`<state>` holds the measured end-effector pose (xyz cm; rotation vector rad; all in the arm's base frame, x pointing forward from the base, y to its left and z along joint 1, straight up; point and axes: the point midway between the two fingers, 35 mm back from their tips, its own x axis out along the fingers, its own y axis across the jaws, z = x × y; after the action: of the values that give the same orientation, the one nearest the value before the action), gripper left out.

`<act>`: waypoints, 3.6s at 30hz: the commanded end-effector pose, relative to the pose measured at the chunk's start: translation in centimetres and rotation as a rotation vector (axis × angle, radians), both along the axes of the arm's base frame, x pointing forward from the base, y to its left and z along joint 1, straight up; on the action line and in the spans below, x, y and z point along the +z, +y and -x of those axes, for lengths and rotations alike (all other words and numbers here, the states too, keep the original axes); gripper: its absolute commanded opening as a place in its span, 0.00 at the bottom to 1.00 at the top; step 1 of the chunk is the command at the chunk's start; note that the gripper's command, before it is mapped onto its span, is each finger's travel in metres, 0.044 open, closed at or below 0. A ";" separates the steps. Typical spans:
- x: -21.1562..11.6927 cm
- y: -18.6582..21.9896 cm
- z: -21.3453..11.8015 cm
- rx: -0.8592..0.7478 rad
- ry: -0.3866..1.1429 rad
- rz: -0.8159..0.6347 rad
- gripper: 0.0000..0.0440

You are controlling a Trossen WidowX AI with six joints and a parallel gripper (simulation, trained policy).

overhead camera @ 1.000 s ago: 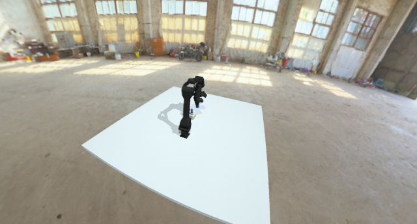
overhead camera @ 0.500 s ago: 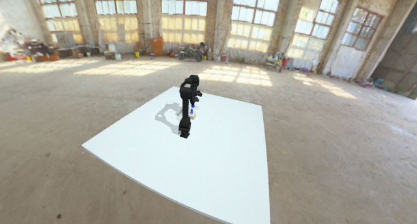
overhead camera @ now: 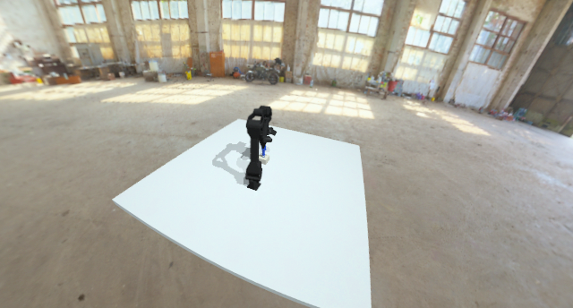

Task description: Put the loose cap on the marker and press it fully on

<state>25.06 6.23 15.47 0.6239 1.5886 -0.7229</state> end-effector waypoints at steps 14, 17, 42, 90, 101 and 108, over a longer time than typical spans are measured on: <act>-4.2 0.0 0.5 0.040 0.042 -0.012 0.00; -4.8 -0.1 0.5 0.053 0.041 -0.014 0.00; -6.9 -0.5 0.6 0.119 0.036 -0.005 0.13; -7.4 -1.0 0.6 0.161 0.026 0.005 0.32; -7.7 -1.3 0.3 0.206 -0.004 0.012 0.36; -7.9 -1.3 1.4 0.217 0.021 -0.001 0.51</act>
<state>25.03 5.32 8.31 0.4632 1.5994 -0.5491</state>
